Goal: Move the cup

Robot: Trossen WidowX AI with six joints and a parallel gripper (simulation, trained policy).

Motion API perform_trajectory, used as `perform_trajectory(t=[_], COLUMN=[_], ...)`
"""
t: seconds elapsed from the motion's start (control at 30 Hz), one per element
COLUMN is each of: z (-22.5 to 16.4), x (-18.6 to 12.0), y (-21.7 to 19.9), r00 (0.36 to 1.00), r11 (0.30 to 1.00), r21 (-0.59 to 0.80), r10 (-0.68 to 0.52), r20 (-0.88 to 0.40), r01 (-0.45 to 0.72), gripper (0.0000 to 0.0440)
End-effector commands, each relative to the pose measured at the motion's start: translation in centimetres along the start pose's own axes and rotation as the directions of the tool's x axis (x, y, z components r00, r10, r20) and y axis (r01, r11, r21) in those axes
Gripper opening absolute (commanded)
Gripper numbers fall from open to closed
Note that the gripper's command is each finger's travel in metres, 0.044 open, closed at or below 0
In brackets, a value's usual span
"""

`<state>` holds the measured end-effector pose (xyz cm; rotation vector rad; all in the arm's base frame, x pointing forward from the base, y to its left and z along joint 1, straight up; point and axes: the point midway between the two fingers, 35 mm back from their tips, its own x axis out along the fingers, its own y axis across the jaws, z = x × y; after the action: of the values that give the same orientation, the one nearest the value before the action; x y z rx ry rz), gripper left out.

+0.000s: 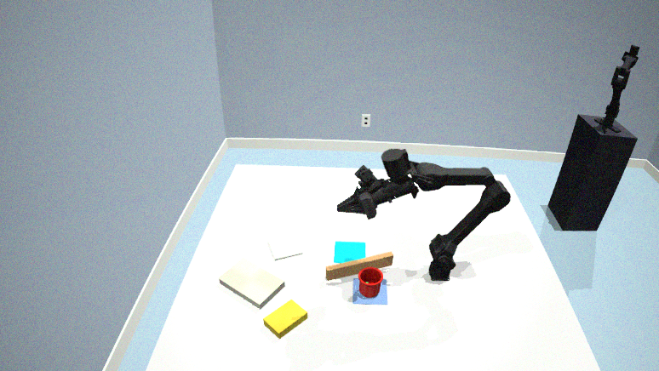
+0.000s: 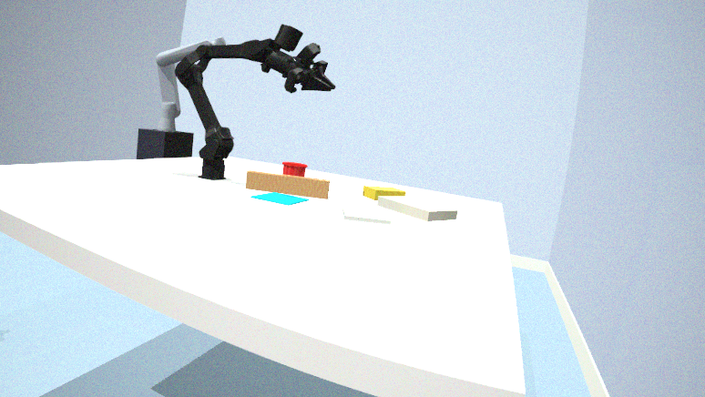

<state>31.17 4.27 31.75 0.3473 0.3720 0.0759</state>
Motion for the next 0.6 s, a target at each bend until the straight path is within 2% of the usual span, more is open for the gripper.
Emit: perform_trajectory(t=[0.0, 0.57], z=[-0.2, -2.4], x=[0.2, 0.5], y=[0.3, 1.7], r00=[0.999, 0.959], r11=[0.999, 0.965], r21=[0.035, 0.239], r10=[0.0, -0.034], r20=[-0.037, -0.28], r01=[0.001, 0.104], gripper=[0.011, 0.0117])
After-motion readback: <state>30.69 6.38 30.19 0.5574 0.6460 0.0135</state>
